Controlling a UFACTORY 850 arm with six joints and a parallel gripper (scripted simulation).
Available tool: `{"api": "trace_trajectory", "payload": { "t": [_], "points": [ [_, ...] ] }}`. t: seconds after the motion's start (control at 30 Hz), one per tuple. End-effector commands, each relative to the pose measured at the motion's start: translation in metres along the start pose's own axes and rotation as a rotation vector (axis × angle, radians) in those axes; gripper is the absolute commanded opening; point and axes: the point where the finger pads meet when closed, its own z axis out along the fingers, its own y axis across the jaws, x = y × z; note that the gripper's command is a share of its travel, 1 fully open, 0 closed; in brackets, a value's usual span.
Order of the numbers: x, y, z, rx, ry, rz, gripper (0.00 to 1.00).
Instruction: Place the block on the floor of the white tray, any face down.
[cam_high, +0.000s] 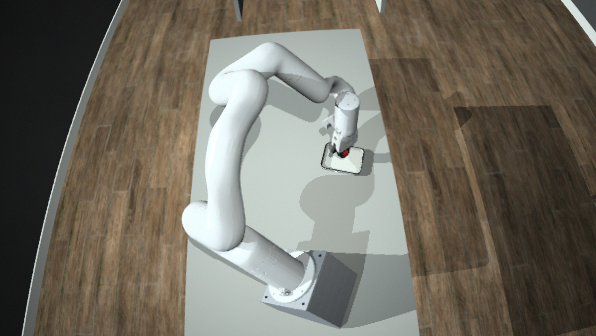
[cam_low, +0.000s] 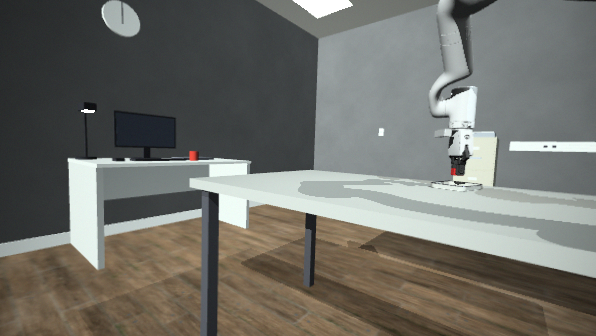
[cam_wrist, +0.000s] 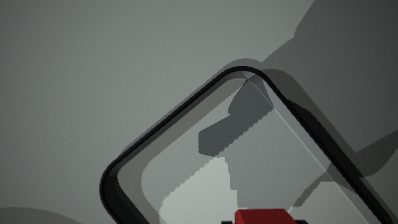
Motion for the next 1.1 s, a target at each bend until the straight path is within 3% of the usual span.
{"api": "trace_trajectory", "payload": {
  "t": [0.0,0.37,1.07],
  "points": [
    [0.000,0.001,-0.001,-0.002,0.001,0.000,0.00],
    [0.000,0.001,0.004,-0.002,0.000,0.000,0.00],
    [0.000,0.003,0.041,-0.002,0.000,0.000,0.00]
  ]
}}
